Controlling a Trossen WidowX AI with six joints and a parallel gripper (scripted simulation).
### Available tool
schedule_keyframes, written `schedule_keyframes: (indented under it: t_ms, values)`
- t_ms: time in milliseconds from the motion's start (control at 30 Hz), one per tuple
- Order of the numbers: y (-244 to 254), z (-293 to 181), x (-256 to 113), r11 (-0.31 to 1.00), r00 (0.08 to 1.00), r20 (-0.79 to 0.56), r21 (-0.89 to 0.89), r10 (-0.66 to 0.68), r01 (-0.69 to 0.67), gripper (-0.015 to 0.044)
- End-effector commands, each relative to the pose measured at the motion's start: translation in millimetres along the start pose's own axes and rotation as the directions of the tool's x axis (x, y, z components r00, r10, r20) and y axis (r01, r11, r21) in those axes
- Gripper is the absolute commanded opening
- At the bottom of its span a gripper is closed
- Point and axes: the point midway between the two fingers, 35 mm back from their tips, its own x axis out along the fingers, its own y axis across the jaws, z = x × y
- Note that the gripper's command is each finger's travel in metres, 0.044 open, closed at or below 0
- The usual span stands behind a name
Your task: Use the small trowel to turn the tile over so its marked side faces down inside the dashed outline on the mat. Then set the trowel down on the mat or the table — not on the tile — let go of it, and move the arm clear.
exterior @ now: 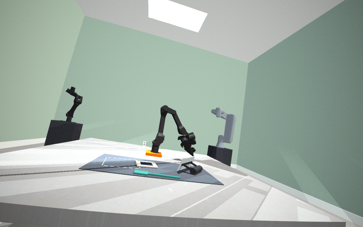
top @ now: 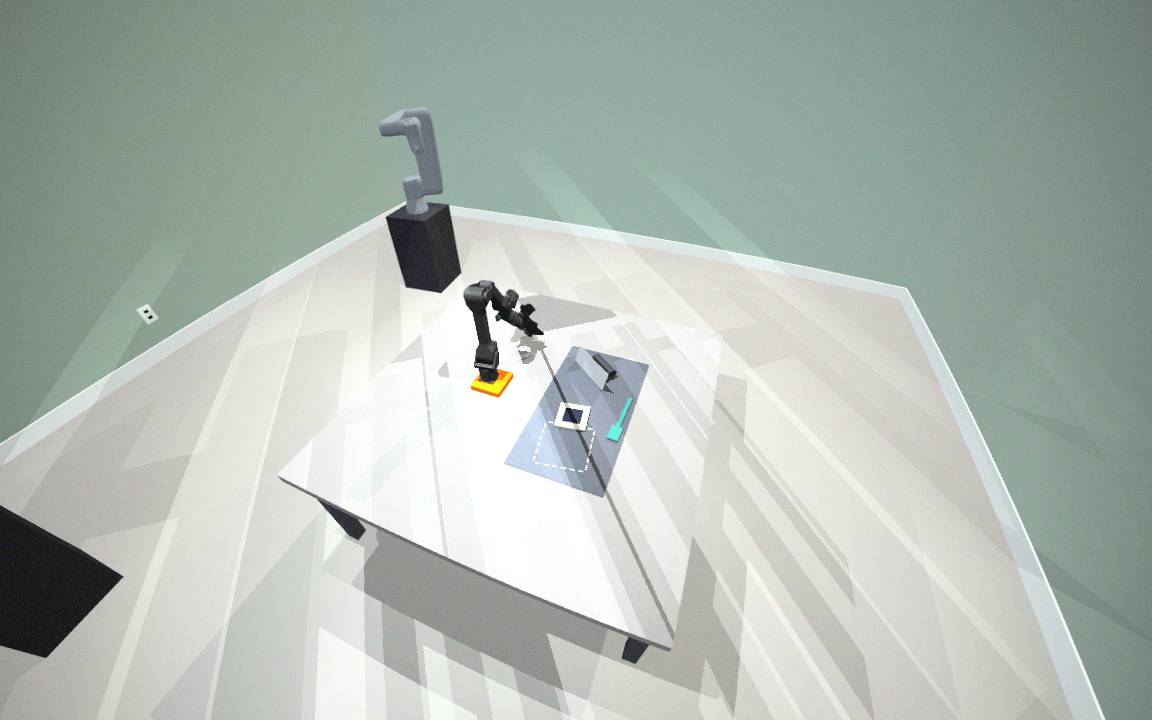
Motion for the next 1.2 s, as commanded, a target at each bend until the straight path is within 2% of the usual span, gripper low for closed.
schedule_keyframes:
  t_ms: [0, 400, 567, 833, 1167]
  values:
    - [2.0, 10.4, 9.8, 0.994, 0.998, -0.059, -0.109, -0.003, -0.003, 0.01]
    - [-17.3, 43.2, 52.8, 0.926, 0.964, -0.264, -0.368, -0.015, -0.087, 0.01]
    - [-26.8, 56.2, 68.7, 0.869, 0.941, -0.339, -0.466, 0.0, -0.167, 0.01]
    - [-46.5, 76.4, 94.3, 0.734, 0.892, -0.45, -0.591, 0.044, -0.335, 0.01]
    - [-79.3, 97.2, 120.5, 0.497, 0.815, -0.566, -0.677, 0.119, -0.543, 0.01]
